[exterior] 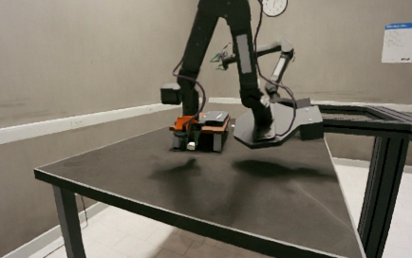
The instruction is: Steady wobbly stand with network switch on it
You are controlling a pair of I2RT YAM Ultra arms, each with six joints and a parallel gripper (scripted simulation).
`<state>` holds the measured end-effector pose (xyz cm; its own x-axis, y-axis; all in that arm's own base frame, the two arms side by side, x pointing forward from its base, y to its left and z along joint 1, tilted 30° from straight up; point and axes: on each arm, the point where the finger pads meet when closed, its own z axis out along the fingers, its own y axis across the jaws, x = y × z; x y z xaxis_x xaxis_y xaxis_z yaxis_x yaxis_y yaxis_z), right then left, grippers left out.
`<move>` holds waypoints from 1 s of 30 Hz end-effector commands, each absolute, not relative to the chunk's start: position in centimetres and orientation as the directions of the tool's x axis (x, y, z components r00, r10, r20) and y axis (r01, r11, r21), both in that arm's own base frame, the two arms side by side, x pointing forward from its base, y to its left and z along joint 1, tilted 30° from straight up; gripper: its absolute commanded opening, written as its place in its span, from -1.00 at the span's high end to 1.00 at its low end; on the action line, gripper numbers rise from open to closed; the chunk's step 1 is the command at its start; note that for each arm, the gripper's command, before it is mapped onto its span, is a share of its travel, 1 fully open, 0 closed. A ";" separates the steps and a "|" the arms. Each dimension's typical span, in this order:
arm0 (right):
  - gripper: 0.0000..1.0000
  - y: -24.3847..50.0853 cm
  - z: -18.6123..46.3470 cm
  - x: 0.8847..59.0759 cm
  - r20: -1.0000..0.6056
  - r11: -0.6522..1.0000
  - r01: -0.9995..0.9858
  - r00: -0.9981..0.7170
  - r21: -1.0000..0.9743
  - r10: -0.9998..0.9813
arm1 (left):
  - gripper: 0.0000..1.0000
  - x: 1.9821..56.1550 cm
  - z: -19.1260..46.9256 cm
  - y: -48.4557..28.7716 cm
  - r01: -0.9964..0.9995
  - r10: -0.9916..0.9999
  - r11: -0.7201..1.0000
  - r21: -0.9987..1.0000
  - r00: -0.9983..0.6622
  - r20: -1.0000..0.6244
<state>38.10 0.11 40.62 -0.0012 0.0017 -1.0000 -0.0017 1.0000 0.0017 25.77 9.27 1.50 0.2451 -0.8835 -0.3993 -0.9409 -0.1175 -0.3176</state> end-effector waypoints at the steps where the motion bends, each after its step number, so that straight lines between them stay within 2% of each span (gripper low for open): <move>1: -1.00 0.7 43.0 37.8 -0.998 1.000 -0.026 0.054 -0.014 -0.013 | 1.00 24.9 -0.7 8.7 -0.948 -0.879 -0.112 -0.298 0.235 -0.416; 7: -1.00 0.7 43.0 37.8 -0.998 1.000 -0.026 0.054 -0.014 -0.013 | 1.00 25.1 -3.8 7.4 -0.919 -0.874 -0.088 -0.384 0.256 -0.413; 18: -1.00 0.7 43.0 37.8 -0.998 1.000 -0.026 0.054 -0.014 -0.013 | 1.00 21.3 -7.0 6.5 -0.956 -0.879 -0.042 -0.290 0.173 -0.444; 27: -1.00 0.7 43.0 37.8 -0.998 1.000 -0.026 0.054 -0.014 -0.013 | 1.00 20.7 -7.1 6.4 -0.958 -0.881 -0.034 -0.284 0.163 -0.444; 30: -1.00 0.7 43.0 37.8 -0.998 1.000 -0.026 0.054 -0.014 -0.013 | 1.00 19.4 -7.7 6.5 -0.975 -0.879 -0.023 -0.221 0.126 -0.460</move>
